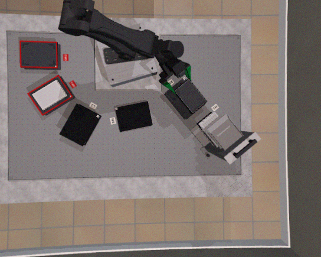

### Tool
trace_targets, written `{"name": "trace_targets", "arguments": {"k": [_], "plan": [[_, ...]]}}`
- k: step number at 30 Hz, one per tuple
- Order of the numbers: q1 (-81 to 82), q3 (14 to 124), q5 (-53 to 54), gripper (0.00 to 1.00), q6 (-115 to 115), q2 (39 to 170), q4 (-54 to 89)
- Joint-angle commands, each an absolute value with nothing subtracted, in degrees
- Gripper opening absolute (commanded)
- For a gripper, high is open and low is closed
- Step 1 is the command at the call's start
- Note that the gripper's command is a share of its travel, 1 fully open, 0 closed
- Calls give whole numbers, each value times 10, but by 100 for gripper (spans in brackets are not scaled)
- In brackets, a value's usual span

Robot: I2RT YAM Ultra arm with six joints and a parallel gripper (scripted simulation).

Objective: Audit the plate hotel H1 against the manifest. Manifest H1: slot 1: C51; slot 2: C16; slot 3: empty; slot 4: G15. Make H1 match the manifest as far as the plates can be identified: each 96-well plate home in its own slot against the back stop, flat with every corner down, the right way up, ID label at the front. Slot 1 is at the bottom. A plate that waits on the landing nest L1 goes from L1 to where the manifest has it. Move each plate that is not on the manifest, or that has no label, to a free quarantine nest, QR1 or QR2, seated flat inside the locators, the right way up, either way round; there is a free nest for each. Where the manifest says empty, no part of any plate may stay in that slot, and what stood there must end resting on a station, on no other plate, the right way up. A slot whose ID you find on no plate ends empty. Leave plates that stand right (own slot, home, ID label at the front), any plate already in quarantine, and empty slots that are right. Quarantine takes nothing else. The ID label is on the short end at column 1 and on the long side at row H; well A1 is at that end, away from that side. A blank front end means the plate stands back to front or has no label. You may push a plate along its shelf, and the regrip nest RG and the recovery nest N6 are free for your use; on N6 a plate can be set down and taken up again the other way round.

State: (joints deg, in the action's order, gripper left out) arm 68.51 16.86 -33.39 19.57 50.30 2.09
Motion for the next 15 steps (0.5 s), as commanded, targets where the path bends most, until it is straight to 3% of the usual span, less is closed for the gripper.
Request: {"name": "trace_targets", "arguments": {"k": [1, 15], "plan": [[684, 171, -338, 86, 195, 504, 1], [684, 159, -337, 86, 194, 513, -21]]}}
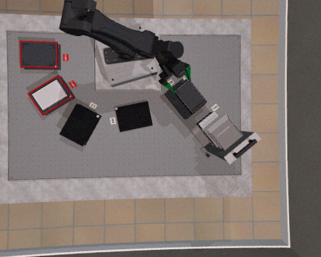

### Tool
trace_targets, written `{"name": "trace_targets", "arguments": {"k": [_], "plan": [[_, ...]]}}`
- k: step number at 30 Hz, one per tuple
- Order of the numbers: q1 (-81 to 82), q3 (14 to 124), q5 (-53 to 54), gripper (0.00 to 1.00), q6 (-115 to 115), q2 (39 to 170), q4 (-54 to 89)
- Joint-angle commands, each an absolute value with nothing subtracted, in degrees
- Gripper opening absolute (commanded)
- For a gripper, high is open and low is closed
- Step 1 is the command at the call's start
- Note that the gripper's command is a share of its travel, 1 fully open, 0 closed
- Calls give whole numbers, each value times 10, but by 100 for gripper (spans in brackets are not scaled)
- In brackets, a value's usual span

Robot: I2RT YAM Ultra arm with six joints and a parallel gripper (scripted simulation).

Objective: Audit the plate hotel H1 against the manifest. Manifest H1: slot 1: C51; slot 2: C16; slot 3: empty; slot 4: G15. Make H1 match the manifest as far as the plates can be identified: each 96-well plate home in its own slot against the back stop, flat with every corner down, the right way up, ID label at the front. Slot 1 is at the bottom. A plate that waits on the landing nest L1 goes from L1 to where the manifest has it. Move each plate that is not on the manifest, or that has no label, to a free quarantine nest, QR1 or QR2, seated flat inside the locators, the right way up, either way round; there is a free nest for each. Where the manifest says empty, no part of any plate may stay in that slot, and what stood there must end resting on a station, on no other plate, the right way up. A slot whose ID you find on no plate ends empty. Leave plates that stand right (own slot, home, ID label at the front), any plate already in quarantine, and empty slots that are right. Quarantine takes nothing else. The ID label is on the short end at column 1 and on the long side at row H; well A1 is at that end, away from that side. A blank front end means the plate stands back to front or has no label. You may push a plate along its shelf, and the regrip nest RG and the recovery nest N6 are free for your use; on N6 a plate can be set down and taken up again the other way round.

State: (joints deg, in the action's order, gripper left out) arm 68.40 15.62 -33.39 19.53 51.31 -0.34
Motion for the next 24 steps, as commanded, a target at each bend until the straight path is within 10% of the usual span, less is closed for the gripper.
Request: {"name": "trace_targets", "arguments": {"k": [1, 24], "plan": [[684, 158, -337, 86, 194, 514, -22], [682, 137, -336, 86, 194, 534, -63]]}}
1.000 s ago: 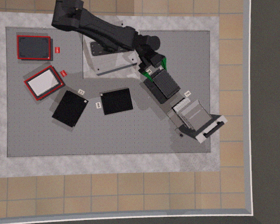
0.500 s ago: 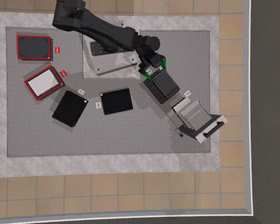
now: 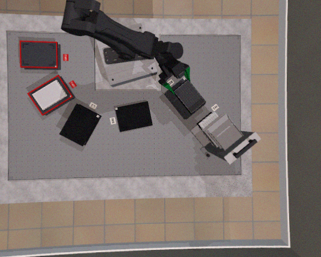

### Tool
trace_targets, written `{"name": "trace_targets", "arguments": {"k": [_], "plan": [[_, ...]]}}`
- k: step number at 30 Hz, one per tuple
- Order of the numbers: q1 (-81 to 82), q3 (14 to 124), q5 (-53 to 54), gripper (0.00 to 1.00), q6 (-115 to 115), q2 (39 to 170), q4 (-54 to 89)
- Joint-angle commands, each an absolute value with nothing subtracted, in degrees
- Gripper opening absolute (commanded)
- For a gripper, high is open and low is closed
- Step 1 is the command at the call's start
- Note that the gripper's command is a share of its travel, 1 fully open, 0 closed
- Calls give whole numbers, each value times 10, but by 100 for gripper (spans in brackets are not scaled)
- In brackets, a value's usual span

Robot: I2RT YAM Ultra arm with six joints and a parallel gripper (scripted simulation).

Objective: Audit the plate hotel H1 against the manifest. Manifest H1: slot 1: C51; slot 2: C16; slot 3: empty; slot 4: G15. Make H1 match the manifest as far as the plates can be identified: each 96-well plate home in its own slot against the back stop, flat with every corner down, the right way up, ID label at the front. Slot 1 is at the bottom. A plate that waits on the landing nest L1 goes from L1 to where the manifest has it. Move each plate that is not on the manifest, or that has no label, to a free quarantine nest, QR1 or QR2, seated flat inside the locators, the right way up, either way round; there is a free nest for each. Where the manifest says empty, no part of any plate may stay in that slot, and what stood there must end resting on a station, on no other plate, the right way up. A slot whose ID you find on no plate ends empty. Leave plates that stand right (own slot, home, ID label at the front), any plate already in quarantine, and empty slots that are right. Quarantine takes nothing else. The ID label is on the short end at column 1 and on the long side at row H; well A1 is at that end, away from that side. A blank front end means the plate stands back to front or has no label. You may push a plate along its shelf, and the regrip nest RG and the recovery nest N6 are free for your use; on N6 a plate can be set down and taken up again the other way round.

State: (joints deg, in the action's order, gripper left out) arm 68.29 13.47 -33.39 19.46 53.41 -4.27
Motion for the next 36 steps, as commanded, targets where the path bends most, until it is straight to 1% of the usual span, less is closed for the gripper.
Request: {"name": "trace_targets", "arguments": {"k": [1, 36], "plan": [[682, 137, -336, 86, 193, 535, -65], [681, 108, -334, 86, 192, 574, -133]]}}
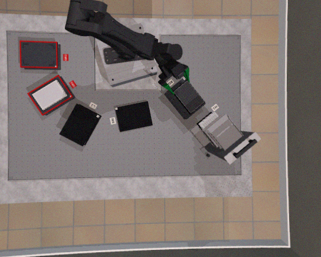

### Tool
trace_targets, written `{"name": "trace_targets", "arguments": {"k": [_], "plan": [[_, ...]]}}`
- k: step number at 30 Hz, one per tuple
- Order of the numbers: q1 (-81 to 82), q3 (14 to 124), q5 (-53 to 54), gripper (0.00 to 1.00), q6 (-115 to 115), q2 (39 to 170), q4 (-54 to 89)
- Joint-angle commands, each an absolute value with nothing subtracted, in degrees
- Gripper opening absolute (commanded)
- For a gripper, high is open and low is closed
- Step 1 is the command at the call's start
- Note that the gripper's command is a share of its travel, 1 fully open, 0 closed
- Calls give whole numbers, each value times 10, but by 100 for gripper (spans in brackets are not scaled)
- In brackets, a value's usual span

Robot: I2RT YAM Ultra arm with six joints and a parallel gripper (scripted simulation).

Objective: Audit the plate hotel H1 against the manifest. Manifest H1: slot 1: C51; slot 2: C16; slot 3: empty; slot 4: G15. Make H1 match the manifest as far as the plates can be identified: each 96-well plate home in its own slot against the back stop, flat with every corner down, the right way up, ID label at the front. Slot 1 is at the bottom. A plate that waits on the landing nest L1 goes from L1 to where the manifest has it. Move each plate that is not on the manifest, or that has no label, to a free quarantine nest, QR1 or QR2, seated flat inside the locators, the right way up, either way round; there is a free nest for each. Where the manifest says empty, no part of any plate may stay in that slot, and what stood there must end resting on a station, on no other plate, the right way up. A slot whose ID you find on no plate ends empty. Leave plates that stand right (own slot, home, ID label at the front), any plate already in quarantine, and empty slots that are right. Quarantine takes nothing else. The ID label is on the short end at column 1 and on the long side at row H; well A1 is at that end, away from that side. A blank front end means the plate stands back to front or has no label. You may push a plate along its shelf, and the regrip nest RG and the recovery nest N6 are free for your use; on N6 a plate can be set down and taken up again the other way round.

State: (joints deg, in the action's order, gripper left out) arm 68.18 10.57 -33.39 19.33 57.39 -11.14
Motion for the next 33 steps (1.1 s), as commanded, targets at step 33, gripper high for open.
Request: {"name": "trace_targets", "arguments": {"k": [33], "plan": [[679, 83, -333, 86, 191, 623, -208]]}}
